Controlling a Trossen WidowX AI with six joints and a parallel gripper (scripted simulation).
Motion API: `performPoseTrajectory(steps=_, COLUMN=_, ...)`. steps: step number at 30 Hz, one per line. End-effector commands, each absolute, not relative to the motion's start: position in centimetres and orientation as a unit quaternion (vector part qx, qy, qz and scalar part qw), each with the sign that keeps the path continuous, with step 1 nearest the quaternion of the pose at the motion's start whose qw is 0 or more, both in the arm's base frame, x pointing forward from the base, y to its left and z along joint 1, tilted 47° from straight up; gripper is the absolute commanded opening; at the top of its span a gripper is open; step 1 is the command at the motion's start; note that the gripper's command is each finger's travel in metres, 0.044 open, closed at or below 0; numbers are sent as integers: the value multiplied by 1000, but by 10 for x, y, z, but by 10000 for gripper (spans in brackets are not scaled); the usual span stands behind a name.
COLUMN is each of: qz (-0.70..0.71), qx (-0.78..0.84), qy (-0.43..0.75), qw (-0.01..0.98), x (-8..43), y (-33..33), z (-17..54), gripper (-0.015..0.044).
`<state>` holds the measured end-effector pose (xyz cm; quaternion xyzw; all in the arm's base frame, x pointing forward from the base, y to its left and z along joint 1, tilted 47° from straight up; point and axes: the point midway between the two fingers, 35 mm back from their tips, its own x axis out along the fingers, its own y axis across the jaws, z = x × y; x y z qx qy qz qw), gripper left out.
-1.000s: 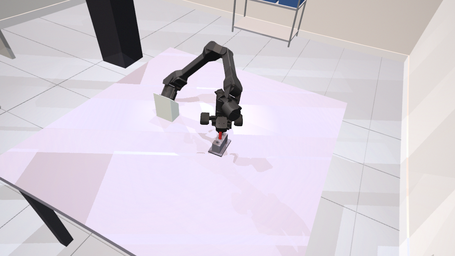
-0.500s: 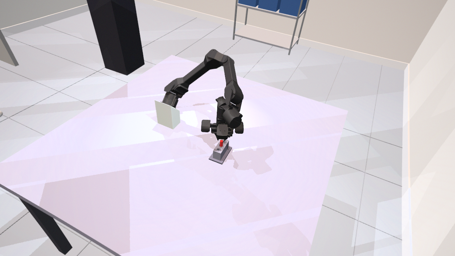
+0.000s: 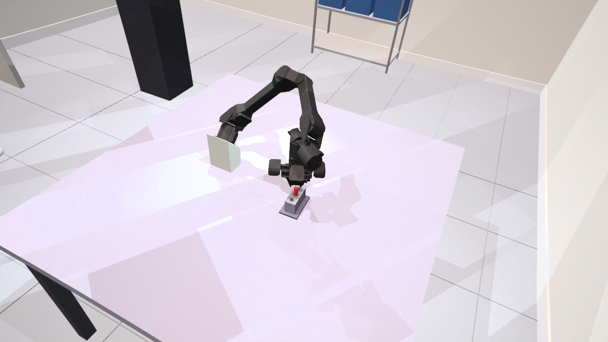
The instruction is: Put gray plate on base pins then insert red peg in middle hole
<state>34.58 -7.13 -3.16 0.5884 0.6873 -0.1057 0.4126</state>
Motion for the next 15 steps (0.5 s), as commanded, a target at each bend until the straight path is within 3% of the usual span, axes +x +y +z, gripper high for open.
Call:
performPoseTrajectory(steps=1, qz=-105, qx=589, qy=686, qw=415, x=346, y=-74, z=-29, gripper=150)
performPoseTrajectory(steps=15, qz=-105, qx=589, qy=686, qw=415, x=344, y=-78, z=-25, gripper=150)
